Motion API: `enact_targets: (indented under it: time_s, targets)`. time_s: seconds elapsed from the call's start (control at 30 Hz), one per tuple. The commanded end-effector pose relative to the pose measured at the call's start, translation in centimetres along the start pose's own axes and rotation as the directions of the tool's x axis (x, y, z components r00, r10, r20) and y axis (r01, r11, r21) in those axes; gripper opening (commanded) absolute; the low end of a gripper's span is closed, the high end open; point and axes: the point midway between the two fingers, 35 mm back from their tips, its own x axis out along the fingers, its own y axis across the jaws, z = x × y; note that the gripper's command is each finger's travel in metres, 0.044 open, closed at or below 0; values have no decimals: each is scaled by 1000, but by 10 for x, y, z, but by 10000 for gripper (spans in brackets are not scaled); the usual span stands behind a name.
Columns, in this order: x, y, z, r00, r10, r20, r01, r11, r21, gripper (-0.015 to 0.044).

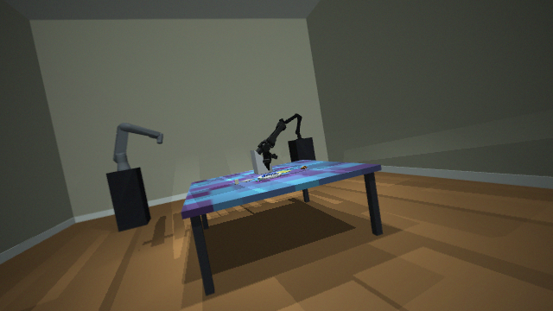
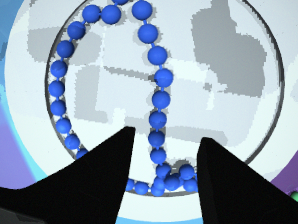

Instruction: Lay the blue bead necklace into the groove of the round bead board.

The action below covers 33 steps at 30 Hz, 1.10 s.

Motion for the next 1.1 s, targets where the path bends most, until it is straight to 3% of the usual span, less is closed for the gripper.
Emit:
enact_targets:
  time_s: [0.0, 1.07]
  targets:
    - [-1, 2, 4, 1000, 5, 4, -4, 999, -39, 120]
    - [37, 2, 4, 1000, 5, 5, -5, 999, -39, 120]
